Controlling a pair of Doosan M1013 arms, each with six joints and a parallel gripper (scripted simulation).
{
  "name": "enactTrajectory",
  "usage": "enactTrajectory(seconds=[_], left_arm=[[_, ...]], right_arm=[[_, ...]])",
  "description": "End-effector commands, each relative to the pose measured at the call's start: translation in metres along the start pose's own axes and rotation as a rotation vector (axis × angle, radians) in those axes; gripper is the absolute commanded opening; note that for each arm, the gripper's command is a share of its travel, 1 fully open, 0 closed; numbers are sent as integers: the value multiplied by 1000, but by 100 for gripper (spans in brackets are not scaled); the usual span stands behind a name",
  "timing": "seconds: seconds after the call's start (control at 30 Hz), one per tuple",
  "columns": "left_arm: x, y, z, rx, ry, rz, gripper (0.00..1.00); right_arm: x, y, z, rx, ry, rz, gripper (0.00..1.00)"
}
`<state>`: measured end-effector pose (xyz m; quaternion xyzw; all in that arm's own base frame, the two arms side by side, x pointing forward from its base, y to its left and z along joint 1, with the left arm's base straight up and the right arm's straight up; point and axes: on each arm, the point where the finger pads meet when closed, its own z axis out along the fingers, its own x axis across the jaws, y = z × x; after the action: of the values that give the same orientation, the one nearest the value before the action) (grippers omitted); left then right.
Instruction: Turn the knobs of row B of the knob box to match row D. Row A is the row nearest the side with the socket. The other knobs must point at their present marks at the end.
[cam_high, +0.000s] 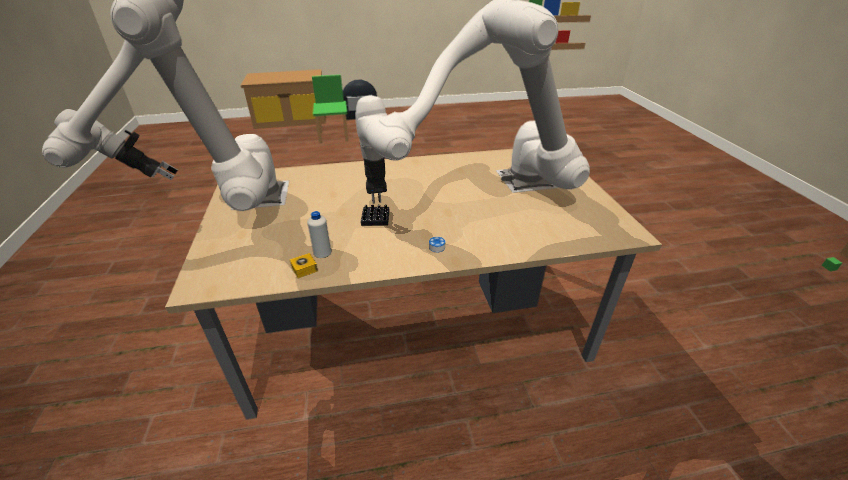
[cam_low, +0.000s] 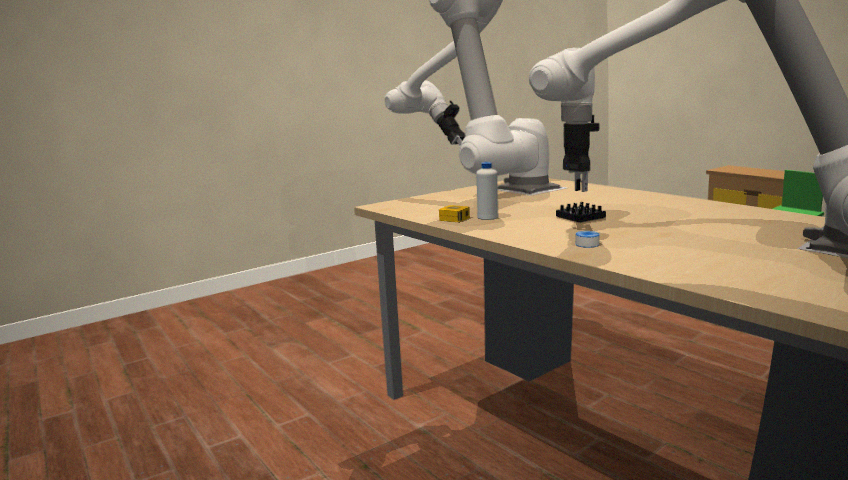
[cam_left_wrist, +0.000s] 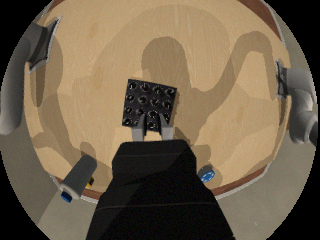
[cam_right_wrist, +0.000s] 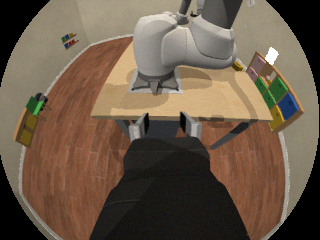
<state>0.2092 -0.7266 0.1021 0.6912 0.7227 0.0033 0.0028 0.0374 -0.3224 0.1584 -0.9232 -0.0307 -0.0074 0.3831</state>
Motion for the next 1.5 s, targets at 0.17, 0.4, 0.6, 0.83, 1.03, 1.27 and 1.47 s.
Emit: enactTrajectory(seconds=[0.17,0.4,0.6,0.83,1.03,1.27,1.47], left_arm=[[1,4,-4,8,-3,272,46],[1,4,-4,8,-3,275,46],[1,4,-4,8,-3,275,46],[1,4,-4,8,-3,275,46],[1,4,-4,8,-3,275,46],[1,4,-4,8,-3,275,46],[1,4,-4,8,-3,275,46]], right_arm=[[0,0,0,-1,0,0,100],[0,0,0,-1,0,0,100],[0,0,0,-1,0,0,100],[0,0,0,-1,0,0,100],[0,0,0,-1,0,0,100],[0,0,0,-1,0,0,100],[0,0,0,-1,0,0,100]])
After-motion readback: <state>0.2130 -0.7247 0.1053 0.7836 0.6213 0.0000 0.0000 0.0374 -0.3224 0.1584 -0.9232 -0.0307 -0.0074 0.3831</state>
